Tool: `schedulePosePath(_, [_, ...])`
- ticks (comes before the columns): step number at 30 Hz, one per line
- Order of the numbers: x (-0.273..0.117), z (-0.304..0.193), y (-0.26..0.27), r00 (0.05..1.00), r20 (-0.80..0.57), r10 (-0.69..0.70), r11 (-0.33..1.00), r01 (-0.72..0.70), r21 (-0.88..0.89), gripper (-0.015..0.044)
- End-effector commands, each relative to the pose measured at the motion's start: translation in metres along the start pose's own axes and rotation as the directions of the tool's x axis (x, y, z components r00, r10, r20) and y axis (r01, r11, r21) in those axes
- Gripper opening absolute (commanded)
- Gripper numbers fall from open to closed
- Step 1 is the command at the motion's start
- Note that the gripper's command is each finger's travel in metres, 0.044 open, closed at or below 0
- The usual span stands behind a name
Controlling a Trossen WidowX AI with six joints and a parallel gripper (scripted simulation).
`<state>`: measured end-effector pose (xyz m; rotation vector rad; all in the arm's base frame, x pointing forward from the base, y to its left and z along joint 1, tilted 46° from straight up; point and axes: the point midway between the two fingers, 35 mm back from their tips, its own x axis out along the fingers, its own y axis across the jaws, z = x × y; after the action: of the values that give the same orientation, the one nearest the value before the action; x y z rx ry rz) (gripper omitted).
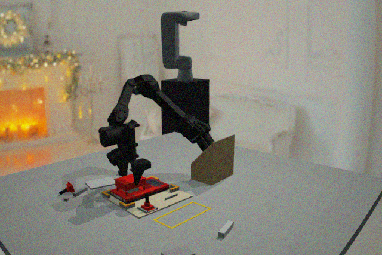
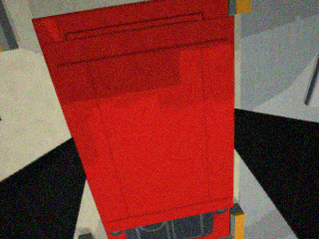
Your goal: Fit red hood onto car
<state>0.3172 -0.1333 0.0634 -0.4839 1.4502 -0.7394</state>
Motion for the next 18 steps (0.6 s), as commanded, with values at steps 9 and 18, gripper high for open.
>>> schedulePosePath(9, [0.0047,0.0002,-0.0002,1.000,0.001,-0.003,1.000,0.003,-0.003,0.0000])
schedulePosePath(18, [0.0082,0.0002,-0.0001,1.000,0.001,-0.003,1.000,0.003,-0.003,0.0000])
